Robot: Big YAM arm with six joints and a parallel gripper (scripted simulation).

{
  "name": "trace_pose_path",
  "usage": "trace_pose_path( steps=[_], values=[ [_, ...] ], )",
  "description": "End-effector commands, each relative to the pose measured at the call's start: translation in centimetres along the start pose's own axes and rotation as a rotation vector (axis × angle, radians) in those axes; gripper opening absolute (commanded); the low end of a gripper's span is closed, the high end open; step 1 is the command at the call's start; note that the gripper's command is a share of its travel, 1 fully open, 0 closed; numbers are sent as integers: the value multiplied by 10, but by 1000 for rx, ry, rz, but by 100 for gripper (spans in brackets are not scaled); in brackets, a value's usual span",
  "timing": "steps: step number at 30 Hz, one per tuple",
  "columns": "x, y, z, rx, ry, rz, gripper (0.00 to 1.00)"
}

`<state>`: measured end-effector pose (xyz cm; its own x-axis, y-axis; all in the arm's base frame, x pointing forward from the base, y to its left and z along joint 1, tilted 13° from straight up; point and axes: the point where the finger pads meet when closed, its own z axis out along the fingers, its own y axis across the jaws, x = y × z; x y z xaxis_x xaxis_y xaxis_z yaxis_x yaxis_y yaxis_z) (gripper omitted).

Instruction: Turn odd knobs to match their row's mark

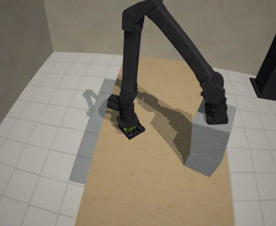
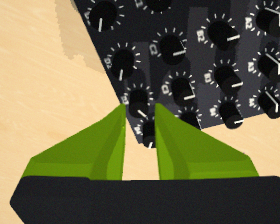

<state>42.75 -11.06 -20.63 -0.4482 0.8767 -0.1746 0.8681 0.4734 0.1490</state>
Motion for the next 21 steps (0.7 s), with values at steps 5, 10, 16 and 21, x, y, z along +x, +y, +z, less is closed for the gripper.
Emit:
trace_pose_path(
  steps=[5,10,16,21],
  values=[
    [2,2,5,0,-3,-5,19],
    [2,2,5,0,-3,-5,19],
    [2,2,5,0,-3,-5,19],
    [3,1,5,2,-1,-5,8]
  ],
)
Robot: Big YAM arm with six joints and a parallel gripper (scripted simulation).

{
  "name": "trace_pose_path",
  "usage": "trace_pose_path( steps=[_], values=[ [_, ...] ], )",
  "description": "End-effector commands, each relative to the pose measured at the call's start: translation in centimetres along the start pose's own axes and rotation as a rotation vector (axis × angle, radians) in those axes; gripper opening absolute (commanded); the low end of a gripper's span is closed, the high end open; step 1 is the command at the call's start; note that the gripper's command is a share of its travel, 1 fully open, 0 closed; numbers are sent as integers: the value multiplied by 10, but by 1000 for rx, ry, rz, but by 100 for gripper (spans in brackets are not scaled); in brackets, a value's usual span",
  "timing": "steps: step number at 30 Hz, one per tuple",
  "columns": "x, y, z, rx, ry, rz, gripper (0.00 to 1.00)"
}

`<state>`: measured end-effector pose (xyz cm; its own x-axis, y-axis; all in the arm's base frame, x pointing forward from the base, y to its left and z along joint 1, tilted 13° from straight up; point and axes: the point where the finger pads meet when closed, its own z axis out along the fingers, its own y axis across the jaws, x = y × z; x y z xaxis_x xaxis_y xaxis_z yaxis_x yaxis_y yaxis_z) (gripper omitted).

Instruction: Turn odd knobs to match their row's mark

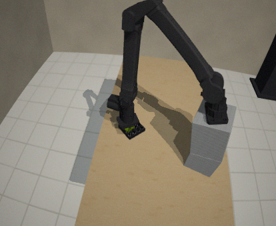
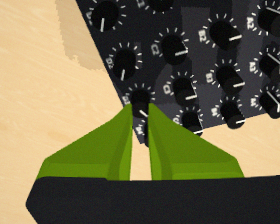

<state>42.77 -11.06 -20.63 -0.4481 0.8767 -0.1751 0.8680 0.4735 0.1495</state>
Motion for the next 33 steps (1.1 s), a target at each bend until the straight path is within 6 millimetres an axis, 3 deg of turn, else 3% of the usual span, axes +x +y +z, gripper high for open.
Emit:
trace_pose_path(
  steps=[1,33],
  values=[
    [3,1,5,2,0,-5,8],
    [3,1,5,2,0,8,8]
  ],
)
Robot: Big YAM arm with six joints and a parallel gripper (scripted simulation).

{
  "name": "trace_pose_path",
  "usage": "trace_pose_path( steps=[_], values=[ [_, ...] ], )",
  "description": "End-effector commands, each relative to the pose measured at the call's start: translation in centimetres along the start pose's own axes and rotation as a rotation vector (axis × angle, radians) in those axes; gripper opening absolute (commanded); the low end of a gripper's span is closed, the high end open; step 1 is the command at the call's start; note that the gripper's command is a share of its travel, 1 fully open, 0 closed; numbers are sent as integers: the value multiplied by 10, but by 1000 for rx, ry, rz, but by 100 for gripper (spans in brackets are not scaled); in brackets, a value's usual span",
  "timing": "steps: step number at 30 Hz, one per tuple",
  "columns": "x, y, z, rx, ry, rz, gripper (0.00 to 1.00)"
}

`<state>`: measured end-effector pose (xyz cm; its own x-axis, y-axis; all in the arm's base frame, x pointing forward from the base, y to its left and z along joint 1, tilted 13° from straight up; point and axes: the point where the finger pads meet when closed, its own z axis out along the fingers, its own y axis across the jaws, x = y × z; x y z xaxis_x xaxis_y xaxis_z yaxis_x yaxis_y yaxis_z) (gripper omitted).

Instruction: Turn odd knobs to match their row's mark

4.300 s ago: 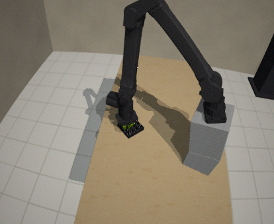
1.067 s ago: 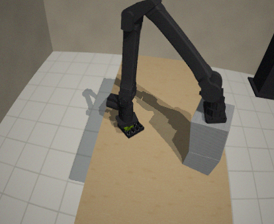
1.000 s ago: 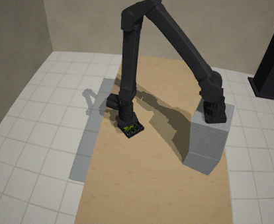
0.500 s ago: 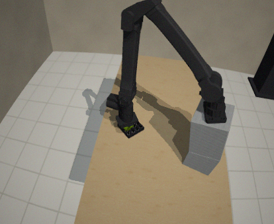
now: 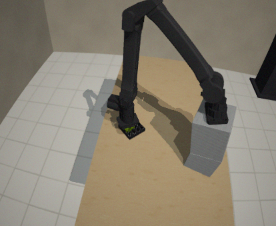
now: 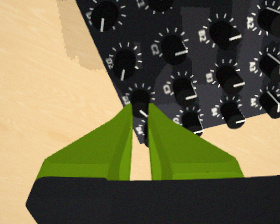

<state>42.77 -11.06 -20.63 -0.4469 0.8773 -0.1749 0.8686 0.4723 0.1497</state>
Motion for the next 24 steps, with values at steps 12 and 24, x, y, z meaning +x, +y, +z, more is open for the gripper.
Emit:
trace_pose_path(
  steps=[12,24],
  values=[
    [3,1,5,3,0,77,8],
    [3,0,5,4,0,262,8]
  ],
)
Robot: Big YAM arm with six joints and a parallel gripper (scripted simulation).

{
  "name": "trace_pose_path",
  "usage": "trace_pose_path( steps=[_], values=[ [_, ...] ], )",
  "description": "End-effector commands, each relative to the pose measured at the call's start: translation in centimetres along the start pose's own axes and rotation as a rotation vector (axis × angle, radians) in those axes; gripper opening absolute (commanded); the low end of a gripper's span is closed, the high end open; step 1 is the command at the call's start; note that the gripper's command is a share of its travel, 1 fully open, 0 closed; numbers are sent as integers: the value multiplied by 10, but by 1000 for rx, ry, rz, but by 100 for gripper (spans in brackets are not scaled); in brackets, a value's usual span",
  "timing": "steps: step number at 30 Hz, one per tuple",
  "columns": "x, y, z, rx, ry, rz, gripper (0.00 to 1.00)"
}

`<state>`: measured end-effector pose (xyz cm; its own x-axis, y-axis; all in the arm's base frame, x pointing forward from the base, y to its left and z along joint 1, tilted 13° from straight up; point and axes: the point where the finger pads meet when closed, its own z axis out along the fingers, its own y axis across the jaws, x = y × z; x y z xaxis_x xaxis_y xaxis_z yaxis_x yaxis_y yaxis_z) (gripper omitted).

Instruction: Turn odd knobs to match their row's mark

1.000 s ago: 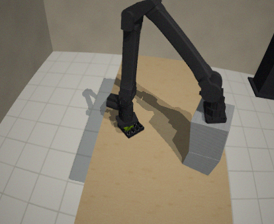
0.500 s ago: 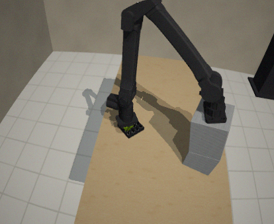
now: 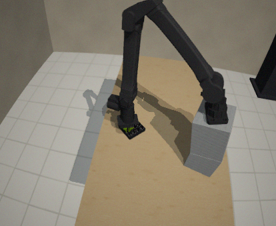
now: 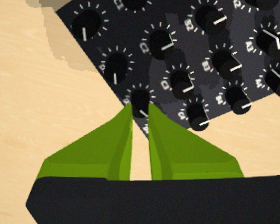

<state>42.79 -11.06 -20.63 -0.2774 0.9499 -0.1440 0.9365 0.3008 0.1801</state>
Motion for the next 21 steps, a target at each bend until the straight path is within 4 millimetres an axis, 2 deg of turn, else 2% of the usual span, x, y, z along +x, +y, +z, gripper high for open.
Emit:
trace_pose_path(
  steps=[1,21],
  values=[
    [3,-1,5,4,-1,98,8],
    [3,-1,5,6,-1,562,8]
  ],
)
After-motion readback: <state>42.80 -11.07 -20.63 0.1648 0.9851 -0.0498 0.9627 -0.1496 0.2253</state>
